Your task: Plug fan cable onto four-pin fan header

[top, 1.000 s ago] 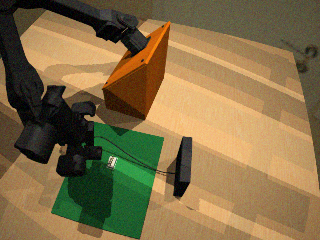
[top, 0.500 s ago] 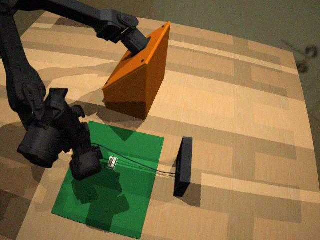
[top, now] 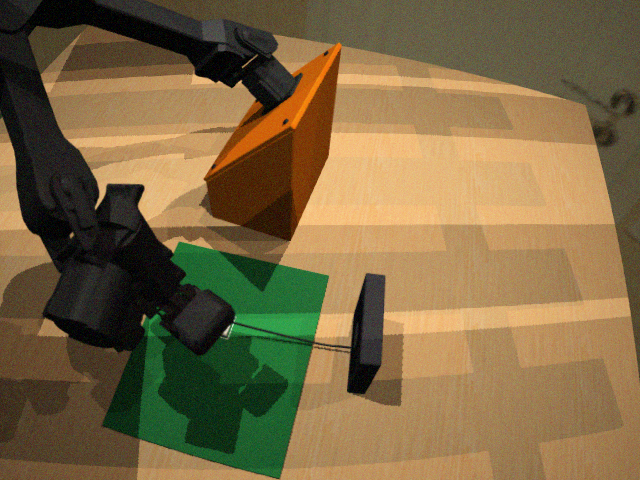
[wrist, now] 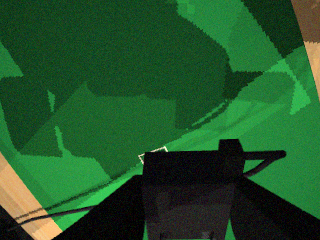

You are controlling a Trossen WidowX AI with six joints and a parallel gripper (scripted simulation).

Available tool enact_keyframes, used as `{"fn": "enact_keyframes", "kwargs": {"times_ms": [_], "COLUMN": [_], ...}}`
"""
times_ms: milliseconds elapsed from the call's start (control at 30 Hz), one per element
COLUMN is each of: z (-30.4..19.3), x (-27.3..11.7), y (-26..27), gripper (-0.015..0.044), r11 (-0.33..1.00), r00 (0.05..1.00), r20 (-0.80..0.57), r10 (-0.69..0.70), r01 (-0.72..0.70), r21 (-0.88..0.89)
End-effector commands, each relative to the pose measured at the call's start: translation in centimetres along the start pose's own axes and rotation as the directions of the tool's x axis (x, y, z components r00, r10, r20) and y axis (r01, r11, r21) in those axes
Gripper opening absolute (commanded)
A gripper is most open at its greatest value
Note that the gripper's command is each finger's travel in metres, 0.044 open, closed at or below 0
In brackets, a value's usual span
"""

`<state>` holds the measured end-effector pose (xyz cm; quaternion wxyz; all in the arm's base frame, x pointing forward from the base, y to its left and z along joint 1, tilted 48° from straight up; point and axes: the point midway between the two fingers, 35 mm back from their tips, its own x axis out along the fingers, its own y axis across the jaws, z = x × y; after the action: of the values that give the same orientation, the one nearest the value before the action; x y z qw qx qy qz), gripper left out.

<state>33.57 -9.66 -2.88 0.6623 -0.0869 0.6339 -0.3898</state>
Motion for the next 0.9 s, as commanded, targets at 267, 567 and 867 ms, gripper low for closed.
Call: {"fn": "enact_keyframes", "kwargs": {"times_ms": [267,567,867], "z": [0.6,1.0,1.3], "x": [-0.1,-0.1,-0.2], "y": [0.8,1.3,1.9], "gripper": [0.0000,0.0000,0.0000], "r11": [0.906,0.733,0.490], "r00": [0.999,0.997,0.993], "r20": [0.030,0.049,0.070], "r10": [-0.039,-0.065,-0.090], "r01": [0.048,0.081,0.105], "r21": [-0.420,-0.675,-0.865]}}
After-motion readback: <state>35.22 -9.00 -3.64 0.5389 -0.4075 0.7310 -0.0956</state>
